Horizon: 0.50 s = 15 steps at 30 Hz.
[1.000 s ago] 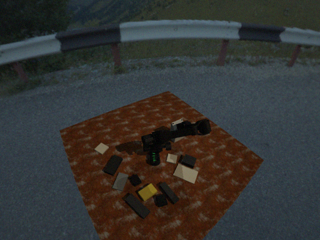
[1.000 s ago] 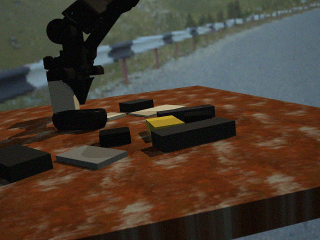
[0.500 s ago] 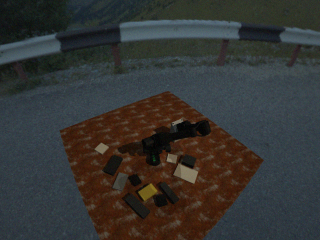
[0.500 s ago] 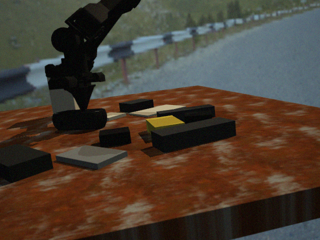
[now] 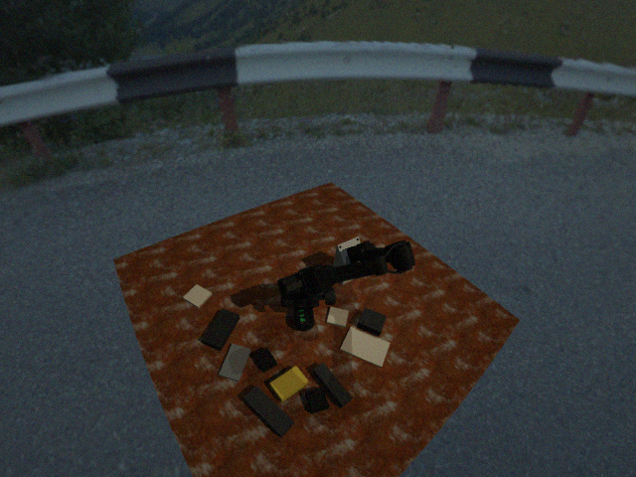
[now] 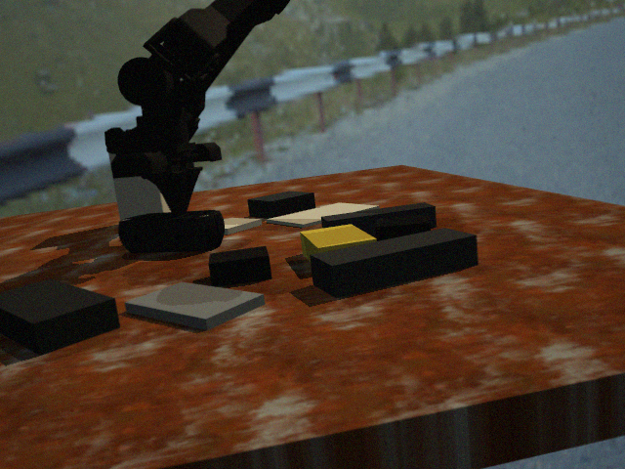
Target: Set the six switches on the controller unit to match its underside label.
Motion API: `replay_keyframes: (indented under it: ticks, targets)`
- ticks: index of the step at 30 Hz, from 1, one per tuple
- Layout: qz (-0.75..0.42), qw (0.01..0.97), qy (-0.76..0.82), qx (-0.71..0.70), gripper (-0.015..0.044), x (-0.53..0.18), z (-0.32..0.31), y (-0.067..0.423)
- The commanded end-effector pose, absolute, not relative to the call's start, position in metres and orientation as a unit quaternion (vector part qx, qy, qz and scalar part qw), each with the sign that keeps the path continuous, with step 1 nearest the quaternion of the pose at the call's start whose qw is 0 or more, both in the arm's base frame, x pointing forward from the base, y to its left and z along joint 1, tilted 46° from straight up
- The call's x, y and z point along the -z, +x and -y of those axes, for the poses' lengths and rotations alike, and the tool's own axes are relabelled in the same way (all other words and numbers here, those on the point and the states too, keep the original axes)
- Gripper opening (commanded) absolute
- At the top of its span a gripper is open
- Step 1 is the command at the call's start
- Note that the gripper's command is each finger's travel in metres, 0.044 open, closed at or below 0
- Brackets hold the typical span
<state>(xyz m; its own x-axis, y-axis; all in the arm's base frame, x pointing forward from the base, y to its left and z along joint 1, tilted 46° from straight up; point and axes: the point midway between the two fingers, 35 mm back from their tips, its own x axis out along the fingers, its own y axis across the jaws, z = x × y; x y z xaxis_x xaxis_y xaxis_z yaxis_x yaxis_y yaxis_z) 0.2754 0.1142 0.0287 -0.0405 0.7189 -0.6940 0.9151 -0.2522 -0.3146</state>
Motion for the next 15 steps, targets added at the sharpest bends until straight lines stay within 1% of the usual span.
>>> replay_keyframes:
  ticks: [1,4,8,15]
  targets:
    - [-0.599,0.121,0.681,0.402,0.0000,-0.028,-0.115,0.275]
    - [-0.599,0.122,0.681,0.402,0.0000,-0.030,-0.113,0.275]
    - [-0.599,0.121,0.681,0.403,0.0000,-0.057,-0.084,0.277]
    - [-0.599,0.121,0.681,0.403,0.0000,-0.062,-0.085,0.283]
